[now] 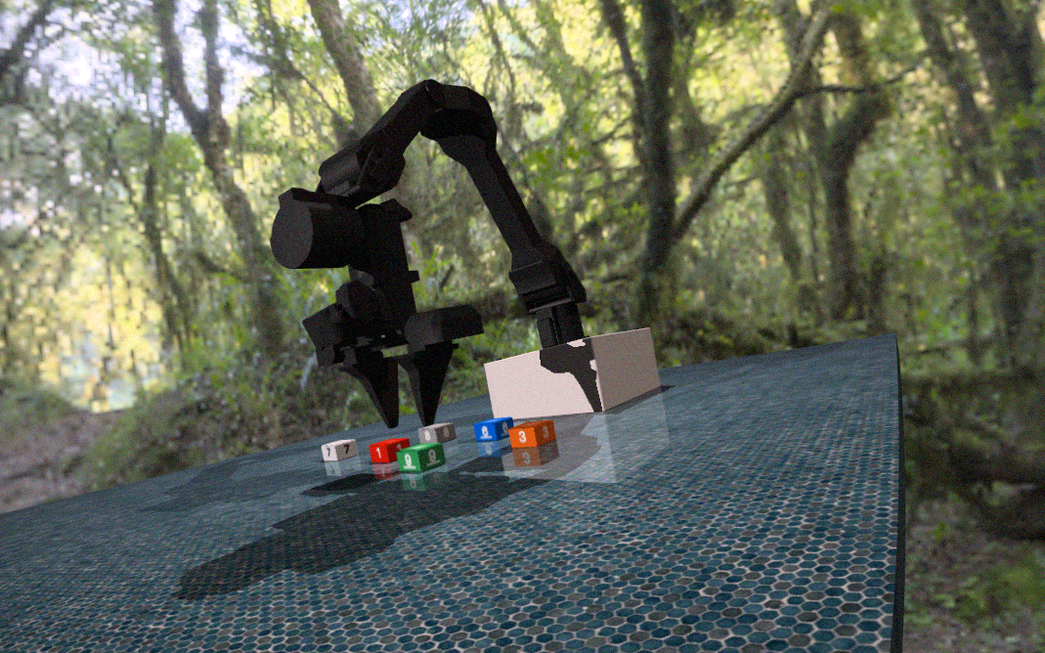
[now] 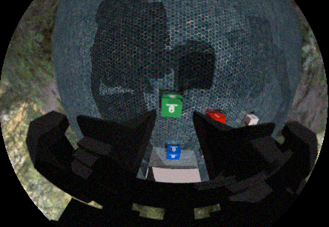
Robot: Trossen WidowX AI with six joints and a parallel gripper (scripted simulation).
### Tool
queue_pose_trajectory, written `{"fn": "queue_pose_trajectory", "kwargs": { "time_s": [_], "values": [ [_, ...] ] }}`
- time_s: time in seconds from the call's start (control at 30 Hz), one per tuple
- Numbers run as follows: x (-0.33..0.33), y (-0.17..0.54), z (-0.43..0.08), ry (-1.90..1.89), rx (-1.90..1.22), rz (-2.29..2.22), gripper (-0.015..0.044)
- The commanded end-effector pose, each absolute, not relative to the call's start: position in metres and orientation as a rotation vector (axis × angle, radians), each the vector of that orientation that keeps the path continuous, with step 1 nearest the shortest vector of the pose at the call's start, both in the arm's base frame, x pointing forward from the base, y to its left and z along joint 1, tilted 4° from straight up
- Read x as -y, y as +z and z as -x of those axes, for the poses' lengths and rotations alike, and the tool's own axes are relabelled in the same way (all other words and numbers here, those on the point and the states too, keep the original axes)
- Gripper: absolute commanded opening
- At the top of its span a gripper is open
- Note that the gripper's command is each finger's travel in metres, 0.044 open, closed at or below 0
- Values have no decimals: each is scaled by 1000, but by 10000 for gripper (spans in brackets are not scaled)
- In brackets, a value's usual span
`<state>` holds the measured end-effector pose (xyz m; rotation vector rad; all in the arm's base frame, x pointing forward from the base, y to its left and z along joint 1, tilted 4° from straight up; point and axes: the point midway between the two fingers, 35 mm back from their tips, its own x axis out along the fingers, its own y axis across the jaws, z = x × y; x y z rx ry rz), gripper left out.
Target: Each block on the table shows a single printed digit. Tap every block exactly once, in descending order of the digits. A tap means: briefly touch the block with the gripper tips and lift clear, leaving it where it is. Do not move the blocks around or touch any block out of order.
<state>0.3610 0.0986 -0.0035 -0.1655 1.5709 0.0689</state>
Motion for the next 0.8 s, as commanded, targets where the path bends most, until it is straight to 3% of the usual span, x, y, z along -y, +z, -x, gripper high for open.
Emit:
{"fn": "queue_pose_trajectory", "kwargs": {
  "time_s": [0.0,0.77],
  "values": [
    [-100,-2,-365,69,-1543,155,32],
    [-99,-17,-366,69,-1543,155,20]
  ]
}}
